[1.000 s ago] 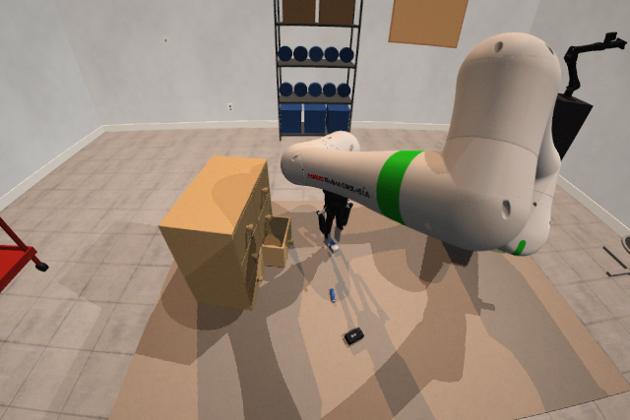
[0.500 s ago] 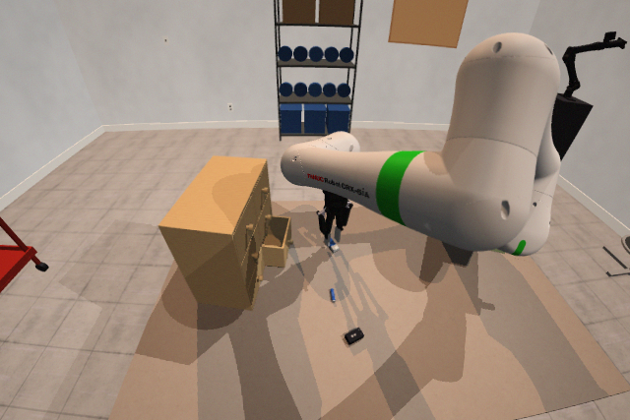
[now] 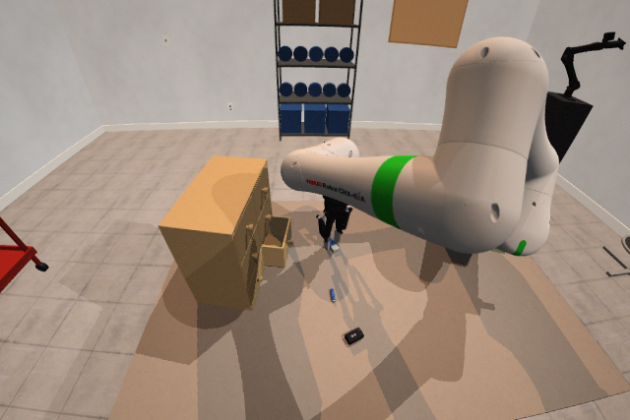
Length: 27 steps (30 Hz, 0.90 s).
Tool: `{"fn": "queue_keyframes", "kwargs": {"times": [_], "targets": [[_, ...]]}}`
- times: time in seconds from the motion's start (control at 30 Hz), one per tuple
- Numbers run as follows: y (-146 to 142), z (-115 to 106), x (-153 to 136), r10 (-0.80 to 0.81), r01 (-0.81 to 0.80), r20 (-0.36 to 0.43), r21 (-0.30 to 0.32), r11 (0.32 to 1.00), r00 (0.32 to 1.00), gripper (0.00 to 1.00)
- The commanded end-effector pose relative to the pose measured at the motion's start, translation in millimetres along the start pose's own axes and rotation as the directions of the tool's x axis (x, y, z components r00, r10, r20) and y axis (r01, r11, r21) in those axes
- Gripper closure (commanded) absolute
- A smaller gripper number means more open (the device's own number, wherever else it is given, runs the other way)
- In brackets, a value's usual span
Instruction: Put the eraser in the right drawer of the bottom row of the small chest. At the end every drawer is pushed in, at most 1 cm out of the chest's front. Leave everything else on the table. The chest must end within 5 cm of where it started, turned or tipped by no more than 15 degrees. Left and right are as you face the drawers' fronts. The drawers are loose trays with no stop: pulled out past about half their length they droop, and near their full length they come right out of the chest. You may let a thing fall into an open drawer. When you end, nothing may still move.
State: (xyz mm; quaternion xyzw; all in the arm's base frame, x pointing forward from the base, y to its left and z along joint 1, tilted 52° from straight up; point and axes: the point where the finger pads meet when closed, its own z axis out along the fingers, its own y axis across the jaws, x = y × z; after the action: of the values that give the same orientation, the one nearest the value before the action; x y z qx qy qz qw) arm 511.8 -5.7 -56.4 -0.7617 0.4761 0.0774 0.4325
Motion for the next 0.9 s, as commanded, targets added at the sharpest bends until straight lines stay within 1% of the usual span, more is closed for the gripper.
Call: {"fn": "queue_keyframes", "kwargs": {"times": [0.0, 0.6, 0.63, 0.87], "targets": [[0.0, 0.3, 0.2, 0.0, 0.0, 0.0, 0.0, 1.0, 1.0, 0.77], [0.0, 0.3, 0.2, 0.0, 0.0, 0.0, 0.0, 1.0, 1.0, 0.77], [0.0, 0.3, 0.2, 0.0, 0.0, 0.0, 0.0, 1.0, 1.0, 0.89], [0.0, 0.3, 0.2, 0.0, 0.0, 0.0, 0.0, 1.0, 1.0, 0.89]]}}
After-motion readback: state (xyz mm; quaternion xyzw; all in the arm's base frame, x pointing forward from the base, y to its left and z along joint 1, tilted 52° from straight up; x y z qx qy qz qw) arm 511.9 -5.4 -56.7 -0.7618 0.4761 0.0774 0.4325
